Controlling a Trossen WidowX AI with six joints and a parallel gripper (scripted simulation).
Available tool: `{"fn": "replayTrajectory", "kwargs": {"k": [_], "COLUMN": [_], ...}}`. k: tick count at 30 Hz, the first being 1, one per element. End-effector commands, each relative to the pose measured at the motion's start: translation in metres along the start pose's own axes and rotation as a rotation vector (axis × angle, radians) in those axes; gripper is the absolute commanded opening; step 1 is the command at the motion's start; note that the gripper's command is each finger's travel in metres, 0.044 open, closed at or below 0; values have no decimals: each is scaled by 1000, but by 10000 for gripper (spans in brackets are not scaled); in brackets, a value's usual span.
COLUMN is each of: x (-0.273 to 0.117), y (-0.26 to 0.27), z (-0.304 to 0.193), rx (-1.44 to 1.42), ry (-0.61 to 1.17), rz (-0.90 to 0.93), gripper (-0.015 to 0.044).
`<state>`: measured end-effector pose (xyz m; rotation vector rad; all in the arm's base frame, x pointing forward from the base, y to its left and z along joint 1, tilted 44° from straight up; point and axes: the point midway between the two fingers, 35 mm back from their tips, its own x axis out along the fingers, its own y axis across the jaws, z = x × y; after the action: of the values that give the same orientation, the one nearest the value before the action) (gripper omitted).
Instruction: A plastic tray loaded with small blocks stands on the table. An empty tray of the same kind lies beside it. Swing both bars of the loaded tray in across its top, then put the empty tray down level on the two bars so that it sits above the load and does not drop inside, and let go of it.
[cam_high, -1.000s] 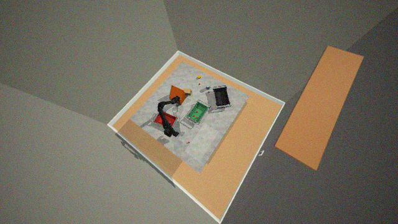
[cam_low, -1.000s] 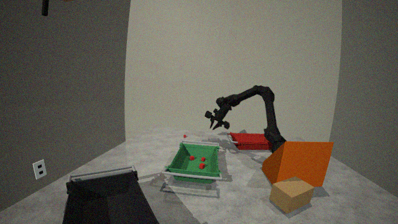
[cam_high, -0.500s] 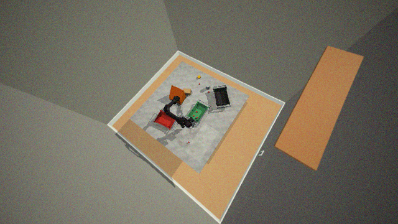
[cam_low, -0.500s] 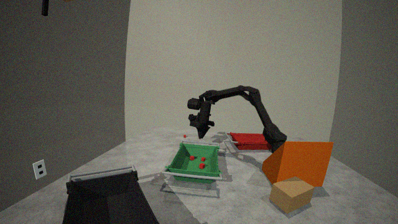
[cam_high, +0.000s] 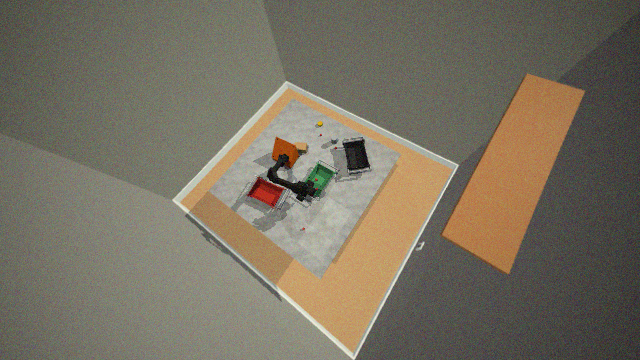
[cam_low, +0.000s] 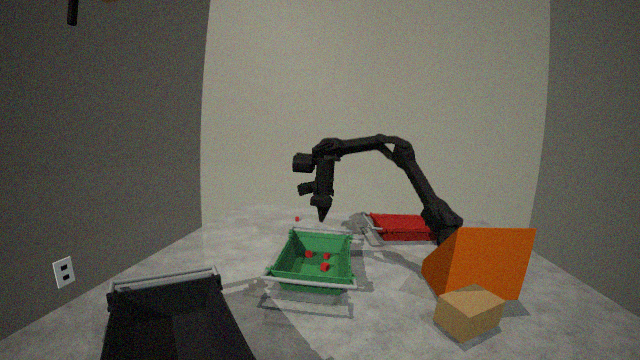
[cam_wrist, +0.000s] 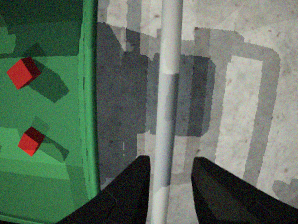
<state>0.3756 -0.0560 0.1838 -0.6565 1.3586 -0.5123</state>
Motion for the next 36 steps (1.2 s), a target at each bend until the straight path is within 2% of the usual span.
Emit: {"fn": "replayTrajectory", "kwargs": {"k": [1, 13, 25, 36], "x": [12, 51, 19, 21], "y": [0, -1, 26, 58], "z": [-1, -3, -3, -3], "rx": [-8, -8, -9, -9], "ry": [7, 7, 8, 8], "rz": [-5, -9, -5, -4], "gripper": [88, 88, 88, 88]}}
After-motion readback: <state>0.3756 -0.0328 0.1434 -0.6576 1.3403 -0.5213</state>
